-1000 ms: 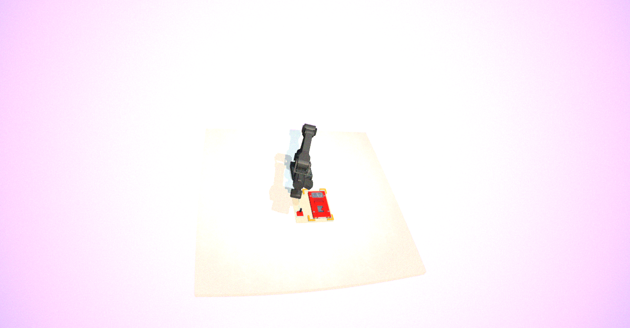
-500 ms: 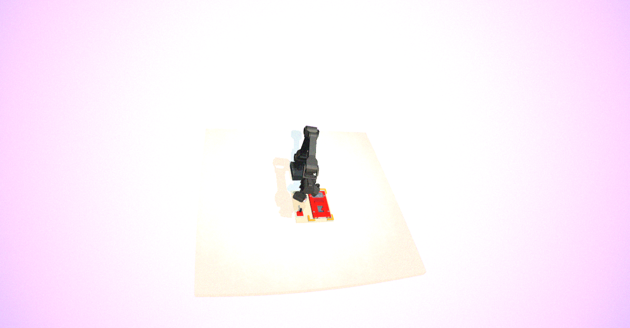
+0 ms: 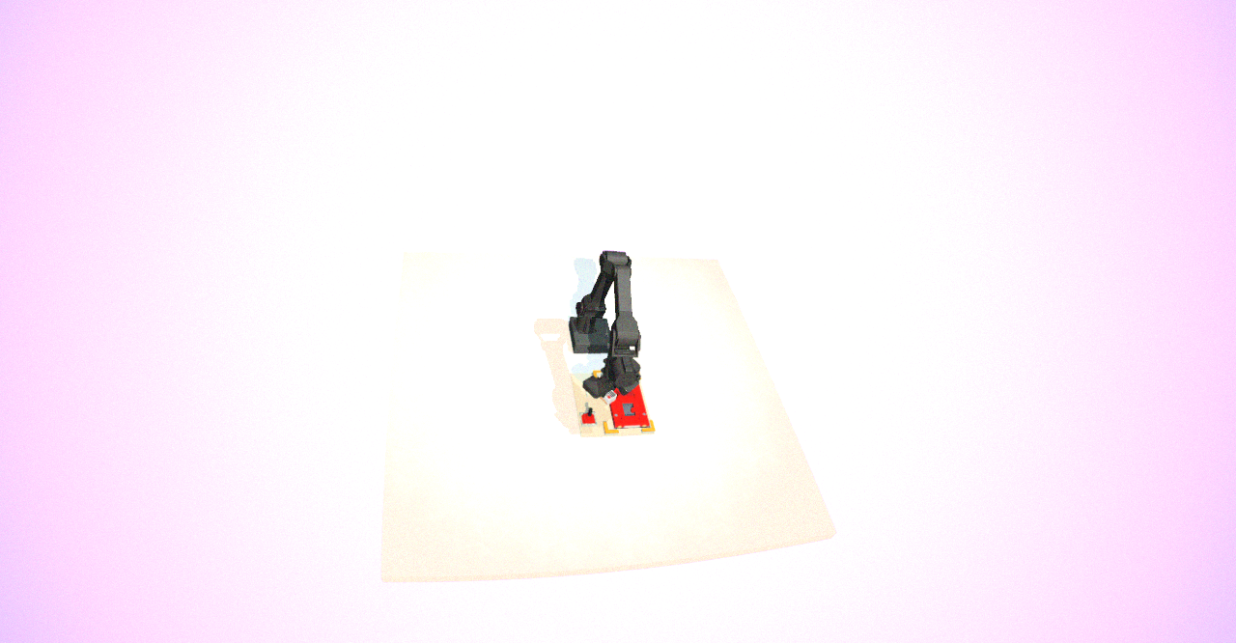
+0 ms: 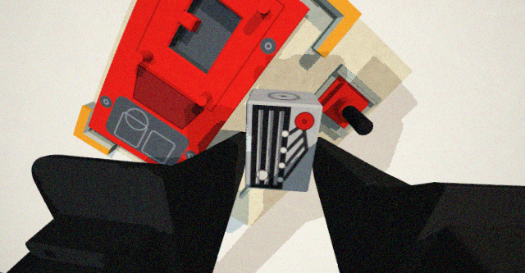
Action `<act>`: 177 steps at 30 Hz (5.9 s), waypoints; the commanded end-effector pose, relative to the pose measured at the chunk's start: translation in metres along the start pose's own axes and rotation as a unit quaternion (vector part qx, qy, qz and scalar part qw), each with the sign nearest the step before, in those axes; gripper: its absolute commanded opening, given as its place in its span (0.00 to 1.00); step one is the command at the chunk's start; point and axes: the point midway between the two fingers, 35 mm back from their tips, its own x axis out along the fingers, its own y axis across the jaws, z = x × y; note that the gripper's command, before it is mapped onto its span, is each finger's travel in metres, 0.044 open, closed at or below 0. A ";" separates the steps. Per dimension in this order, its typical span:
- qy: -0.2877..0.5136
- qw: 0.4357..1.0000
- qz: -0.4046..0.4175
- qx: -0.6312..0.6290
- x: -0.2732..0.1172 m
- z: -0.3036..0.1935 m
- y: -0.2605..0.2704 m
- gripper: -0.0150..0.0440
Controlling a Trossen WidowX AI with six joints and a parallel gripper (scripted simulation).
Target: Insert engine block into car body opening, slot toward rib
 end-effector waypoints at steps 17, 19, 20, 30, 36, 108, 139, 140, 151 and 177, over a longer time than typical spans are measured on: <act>-0.007 0.972 0.006 0.233 0.018 0.042 0.047 0.25; -0.007 0.967 0.006 0.256 0.020 0.046 0.052 0.25; -0.006 0.964 0.007 0.267 0.021 0.047 0.054 0.25; -0.006 0.951 0.008 0.310 0.024 0.052 0.061 0.52; -0.006 0.944 0.008 0.329 0.024 0.052 0.061 0.52; -0.006 0.933 0.008 0.359 0.022 0.054 0.061 0.52; -0.006 0.939 0.008 0.343 0.024 0.052 0.062 0.52; -0.006 0.938 0.008 0.345 0.024 0.052 0.062 0.52; -0.006 0.944 0.008 0.331 0.024 0.052 0.062 0.52; -0.006 0.944 0.008 0.329 0.027 0.053 0.061 0.52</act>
